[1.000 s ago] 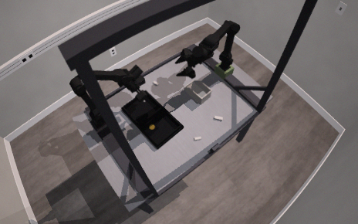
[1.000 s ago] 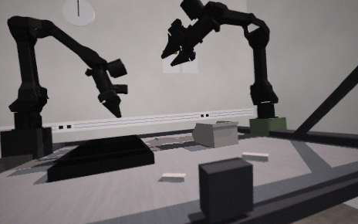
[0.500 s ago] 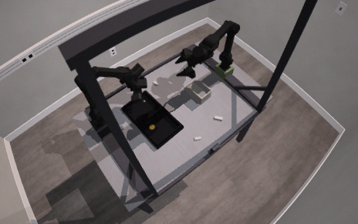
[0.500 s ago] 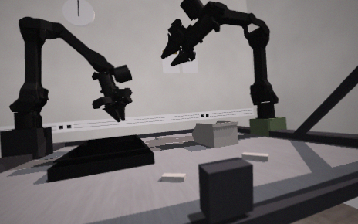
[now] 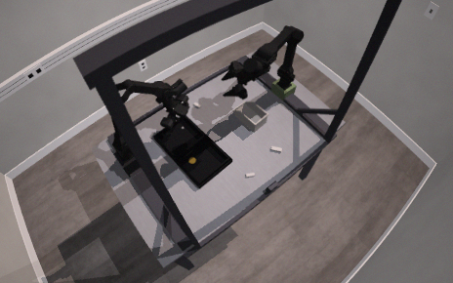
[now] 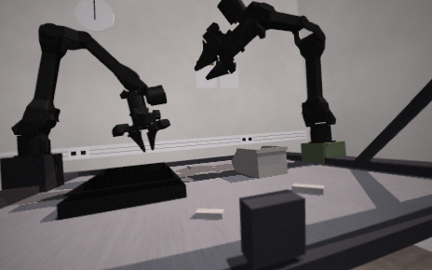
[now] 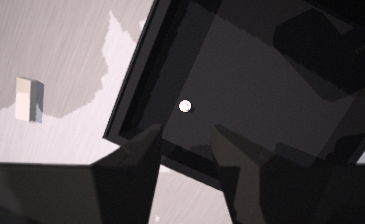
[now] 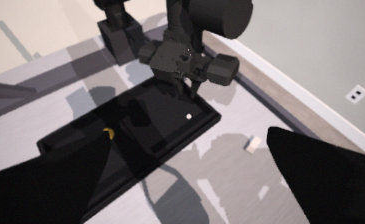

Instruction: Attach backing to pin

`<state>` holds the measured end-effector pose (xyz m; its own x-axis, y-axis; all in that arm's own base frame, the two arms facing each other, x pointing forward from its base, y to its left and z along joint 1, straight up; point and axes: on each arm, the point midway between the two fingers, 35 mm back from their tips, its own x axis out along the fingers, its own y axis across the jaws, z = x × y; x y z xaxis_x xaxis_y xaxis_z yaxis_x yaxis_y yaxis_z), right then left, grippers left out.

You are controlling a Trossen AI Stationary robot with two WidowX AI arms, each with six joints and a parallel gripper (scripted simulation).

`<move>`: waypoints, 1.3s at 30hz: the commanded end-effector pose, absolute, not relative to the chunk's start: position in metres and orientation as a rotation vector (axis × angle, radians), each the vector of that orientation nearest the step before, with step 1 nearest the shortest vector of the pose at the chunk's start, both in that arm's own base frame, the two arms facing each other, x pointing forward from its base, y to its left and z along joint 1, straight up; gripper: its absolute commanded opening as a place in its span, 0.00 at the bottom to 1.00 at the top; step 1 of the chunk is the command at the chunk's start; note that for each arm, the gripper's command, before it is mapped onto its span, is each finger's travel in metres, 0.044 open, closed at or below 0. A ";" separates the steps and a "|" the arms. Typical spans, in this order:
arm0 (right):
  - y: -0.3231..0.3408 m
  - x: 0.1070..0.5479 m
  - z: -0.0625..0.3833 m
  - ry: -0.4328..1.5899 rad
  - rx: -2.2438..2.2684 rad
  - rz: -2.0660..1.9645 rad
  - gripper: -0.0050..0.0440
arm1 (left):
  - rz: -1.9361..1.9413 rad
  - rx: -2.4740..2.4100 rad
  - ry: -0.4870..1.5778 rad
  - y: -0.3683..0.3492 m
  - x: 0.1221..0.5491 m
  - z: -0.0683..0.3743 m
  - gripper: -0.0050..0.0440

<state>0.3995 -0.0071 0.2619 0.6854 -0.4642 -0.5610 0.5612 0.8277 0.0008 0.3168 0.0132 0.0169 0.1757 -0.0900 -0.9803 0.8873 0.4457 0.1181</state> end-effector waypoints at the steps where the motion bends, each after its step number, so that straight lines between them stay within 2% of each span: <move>1: -0.007 0.398 0.272 0.553 0.192 -0.574 1.00 | -0.987 1.021 1.152 0.015 0.325 0.014 0.37; 20: -0.007 0.398 0.272 0.553 0.192 -0.574 1.00 | -1.517 1.559 0.936 0.014 0.334 -0.006 0.37; 29: -0.007 0.398 0.272 0.553 0.192 -0.574 1.00 | -1.551 1.575 0.928 0.015 0.331 -0.009 0.37; 39: -0.007 0.398 0.272 0.553 0.192 -0.574 1.00 | -1.558 1.565 0.934 0.014 0.325 -0.041 0.37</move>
